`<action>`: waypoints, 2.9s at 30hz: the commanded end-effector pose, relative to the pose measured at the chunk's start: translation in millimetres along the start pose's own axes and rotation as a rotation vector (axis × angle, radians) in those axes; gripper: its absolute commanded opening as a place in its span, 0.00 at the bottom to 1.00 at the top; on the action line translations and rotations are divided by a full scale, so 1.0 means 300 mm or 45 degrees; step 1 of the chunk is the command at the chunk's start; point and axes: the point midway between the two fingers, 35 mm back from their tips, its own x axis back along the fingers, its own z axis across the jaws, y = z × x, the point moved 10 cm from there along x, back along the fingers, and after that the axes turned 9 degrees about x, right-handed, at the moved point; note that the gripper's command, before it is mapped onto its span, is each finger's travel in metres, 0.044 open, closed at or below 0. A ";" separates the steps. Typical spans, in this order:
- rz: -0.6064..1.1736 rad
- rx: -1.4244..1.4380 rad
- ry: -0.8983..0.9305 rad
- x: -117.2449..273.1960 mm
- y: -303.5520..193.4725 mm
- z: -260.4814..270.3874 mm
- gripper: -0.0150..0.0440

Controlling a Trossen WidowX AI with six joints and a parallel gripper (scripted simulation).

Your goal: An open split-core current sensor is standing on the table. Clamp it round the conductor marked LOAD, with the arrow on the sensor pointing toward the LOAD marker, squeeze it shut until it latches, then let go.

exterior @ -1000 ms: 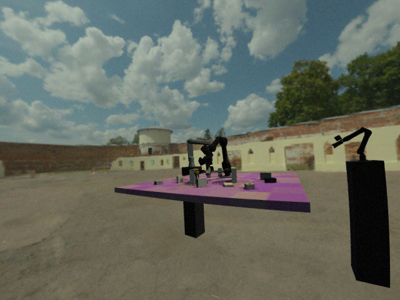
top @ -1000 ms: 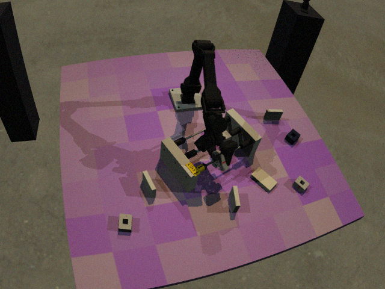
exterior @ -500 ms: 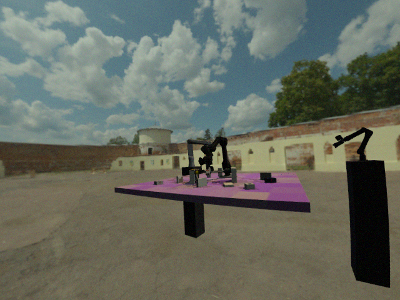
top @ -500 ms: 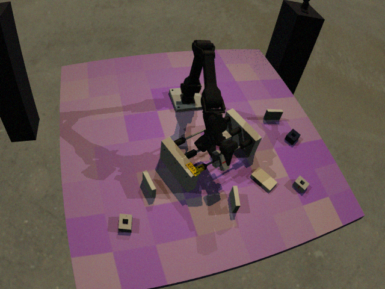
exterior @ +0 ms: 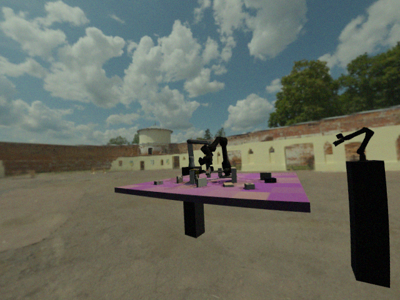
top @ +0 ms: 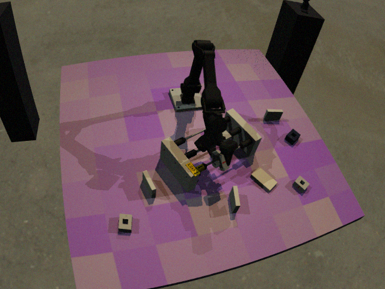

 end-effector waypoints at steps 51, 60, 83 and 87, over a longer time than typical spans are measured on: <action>0.001 0.027 0.024 -0.046 0.001 0.012 1.00; 0.000 0.000 0.001 0.000 0.000 0.000 0.90; 0.000 0.000 0.001 0.000 0.000 0.000 0.64; 0.000 0.000 0.001 0.000 0.000 0.000 0.59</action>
